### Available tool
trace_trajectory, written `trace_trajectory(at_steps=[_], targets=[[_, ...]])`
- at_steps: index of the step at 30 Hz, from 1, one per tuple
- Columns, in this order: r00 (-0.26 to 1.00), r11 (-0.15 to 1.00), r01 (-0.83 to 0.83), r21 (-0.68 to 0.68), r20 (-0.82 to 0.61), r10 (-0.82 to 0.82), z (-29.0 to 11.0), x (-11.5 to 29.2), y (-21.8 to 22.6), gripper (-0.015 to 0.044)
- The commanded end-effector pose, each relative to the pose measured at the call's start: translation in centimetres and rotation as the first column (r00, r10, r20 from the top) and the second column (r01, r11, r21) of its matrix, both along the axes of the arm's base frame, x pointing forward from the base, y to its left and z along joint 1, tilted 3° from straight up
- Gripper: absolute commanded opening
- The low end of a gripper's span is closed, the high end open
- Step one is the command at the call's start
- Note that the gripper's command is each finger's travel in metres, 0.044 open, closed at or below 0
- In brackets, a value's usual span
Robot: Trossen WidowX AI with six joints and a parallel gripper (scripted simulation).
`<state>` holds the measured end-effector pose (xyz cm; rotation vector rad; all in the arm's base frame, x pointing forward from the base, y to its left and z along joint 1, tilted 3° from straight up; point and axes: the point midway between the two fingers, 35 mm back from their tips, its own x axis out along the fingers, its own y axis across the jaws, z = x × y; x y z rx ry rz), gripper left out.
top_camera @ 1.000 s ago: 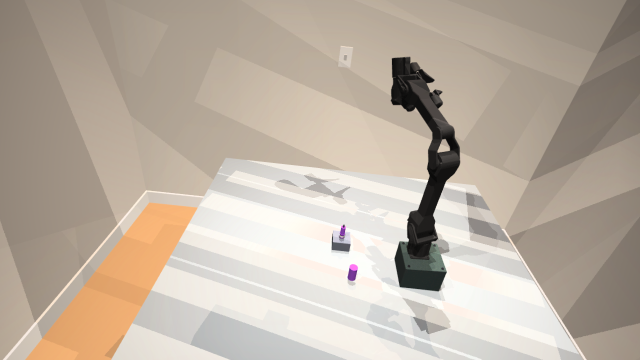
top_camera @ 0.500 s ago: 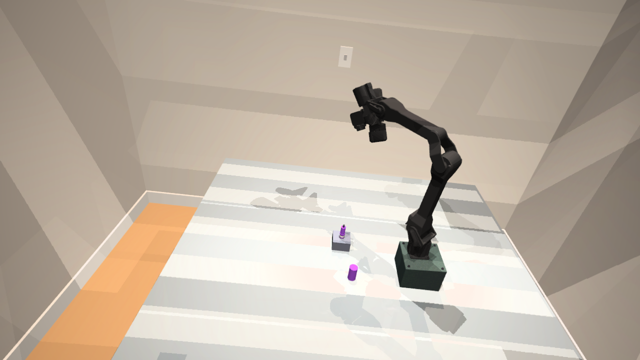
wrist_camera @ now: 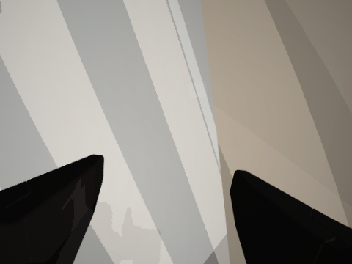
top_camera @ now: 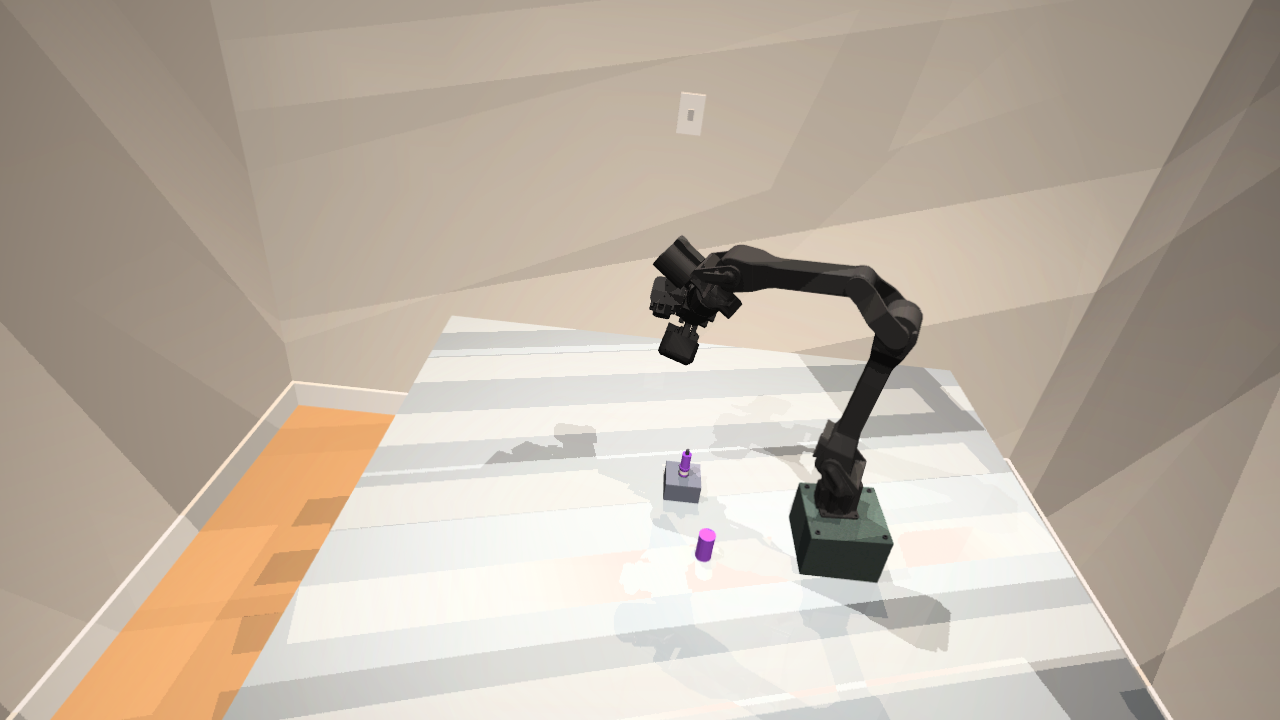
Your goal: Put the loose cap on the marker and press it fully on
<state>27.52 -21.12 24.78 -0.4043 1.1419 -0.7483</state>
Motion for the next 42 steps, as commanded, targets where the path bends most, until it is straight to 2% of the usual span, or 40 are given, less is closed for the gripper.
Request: trace_trajectory(at_steps=[1, 5, 9, 14, 20, 30, 34, 42], targets=[[0.987, 0.973, 0.012, 0.23, 0.151, -0.047, -4.3, 1.6, 6.2, 0.0245], [0.971, 0.911, 0.043, 0.41, 0.197, -0.134, -7.6, 1.8, 11.0, 0.0245], [0.954, 0.821, 0.105, 0.562, 0.176, -0.242, -10.4, 1.1, 15.4, 0.0245], [0.909, 0.655, 0.259, 0.71, 0.05, -0.413, -13.9, -1.3, 21.1, 0.0245], [0.812, 0.472, 0.455, 0.755, -0.135, -0.568, -16.8, -5.3, 26.5, 0.0245], [0.799, 0.455, 0.475, 0.753, -0.153, -0.581, -17.1, -5.6, 27.2, 0.0245], [0.799, 0.455, 0.475, 0.753, -0.153, -0.581, -20.3, -5.3, 27.2, 0.0245], [0.799, 0.455, 0.475, 0.753, -0.153, -0.581, -22.1, -5.1, 27.2, 0.0245]])
